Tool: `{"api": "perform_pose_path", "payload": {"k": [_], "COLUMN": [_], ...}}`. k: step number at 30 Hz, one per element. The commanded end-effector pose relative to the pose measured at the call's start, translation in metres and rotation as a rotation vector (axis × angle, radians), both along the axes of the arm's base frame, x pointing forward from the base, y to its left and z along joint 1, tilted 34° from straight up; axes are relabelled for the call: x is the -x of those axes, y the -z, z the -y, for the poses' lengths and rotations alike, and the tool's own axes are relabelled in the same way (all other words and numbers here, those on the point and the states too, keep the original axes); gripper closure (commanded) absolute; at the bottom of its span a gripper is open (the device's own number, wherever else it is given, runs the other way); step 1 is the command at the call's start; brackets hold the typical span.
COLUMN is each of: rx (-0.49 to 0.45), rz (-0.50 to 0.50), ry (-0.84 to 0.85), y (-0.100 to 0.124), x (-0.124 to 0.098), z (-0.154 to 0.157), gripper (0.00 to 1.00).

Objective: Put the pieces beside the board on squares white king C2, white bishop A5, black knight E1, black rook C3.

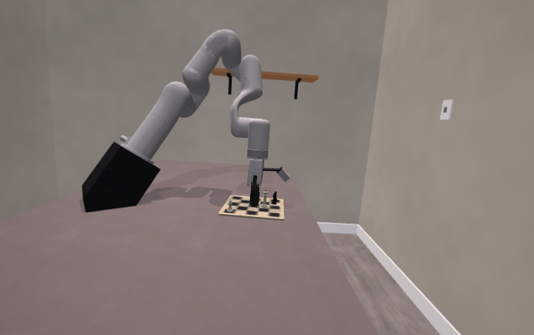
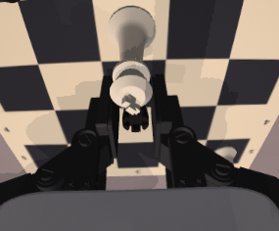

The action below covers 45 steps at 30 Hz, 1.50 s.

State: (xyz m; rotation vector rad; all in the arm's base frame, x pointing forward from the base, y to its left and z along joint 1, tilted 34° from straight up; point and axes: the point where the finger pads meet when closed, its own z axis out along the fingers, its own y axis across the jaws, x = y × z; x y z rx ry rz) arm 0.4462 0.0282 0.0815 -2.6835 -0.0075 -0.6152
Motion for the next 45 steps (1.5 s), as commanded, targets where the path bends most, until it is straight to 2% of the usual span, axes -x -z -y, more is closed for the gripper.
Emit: {"api": "perform_pose_path", "payload": {"k": [1,2,4,5,21,29,31,40,45], "rx": [0.0,0.0,0.0,0.0,0.0,0.0,0.0,0.0,0.0], "rz": [0.002,0.002,0.002,0.002,0.002,0.002,0.002,0.002,0.002], "ry": [0.001,0.001,0.001,0.001,0.001,0.001,0.001,0.001,0.001], "y": [-0.001,-0.001,-0.001,-0.001,-0.005,-0.031,-0.031,-0.068,-0.075], "x": [-0.001,-0.001,-0.001,-0.001,0.001,0.015,0.015,0.033,0.037], "z": [0.0,0.0,0.0,0.0,0.002,0.014,0.014,0.03,0.034], "gripper": [0.78,0.7,0.7,0.63,0.63,0.63,0.63,0.63,0.63]}}
